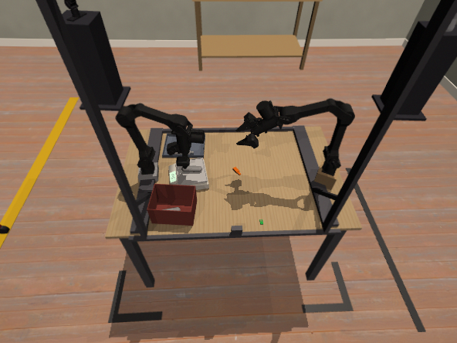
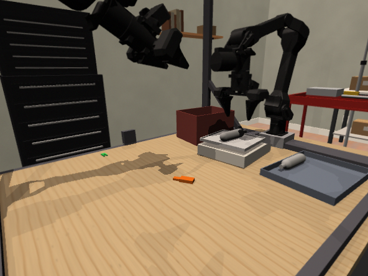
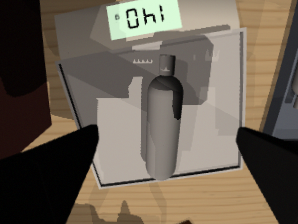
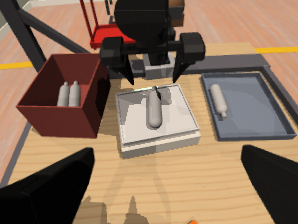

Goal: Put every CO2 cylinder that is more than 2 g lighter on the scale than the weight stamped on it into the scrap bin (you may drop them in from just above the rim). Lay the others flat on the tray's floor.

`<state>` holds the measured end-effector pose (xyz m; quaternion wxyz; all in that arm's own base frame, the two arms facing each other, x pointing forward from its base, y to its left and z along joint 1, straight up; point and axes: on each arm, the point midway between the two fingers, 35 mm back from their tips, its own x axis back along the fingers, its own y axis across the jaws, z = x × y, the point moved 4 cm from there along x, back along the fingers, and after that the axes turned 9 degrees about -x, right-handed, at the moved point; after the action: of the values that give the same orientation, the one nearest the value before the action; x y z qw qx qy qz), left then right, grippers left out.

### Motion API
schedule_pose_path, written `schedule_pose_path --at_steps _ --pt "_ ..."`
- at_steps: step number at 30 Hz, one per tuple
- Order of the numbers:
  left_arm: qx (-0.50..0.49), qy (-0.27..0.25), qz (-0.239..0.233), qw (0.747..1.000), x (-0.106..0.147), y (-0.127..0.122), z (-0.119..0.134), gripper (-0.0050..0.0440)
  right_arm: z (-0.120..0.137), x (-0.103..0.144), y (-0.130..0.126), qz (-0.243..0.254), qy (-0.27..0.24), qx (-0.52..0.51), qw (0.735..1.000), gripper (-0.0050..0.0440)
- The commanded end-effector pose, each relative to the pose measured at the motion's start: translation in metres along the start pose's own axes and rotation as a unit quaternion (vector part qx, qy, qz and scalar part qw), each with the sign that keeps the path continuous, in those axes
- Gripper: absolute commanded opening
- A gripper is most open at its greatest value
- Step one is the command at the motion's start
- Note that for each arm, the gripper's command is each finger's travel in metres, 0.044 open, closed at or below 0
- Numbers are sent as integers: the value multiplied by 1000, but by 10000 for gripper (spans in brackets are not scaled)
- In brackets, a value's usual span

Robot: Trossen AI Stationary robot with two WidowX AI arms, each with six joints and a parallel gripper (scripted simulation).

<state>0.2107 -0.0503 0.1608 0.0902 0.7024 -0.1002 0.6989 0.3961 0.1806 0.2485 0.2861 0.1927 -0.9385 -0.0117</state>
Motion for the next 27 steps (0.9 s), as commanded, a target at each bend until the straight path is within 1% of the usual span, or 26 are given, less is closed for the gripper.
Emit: schedule_pose_path --at_steps 1,4,8,10,13,18,22,25,27 --pt "24 12 -1 1000 10 2 -2 440 -9 7 1 -1 -15 0 1000 440" --pt "83 14 0 996 9 5 -9 440 -9 7 1 -1 -15 0 1000 440" --pt "196 30 -2 980 11 9 -20 440 -9 7 1 -1 -15 0 1000 440" --pt "196 30 -2 980 11 9 -20 440 -9 7 1 -1 -15 0 1000 440" --pt "284 41 -8 958 12 12 -28 440 -9 7 1 -1 -15 0 1000 440" --pt "390 53 -19 919 13 16 -39 440 -9 7 1 -1 -15 0 1000 440" --pt "471 61 -30 880 13 19 -48 440 -9 7 1 -1 -15 0 1000 440" --pt "529 65 -39 845 13 21 -54 440 -9 7 1 -1 -15 0 1000 440" --pt "529 65 -39 845 13 21 -54 440 -9 7 1 -1 -15 0 1000 440"
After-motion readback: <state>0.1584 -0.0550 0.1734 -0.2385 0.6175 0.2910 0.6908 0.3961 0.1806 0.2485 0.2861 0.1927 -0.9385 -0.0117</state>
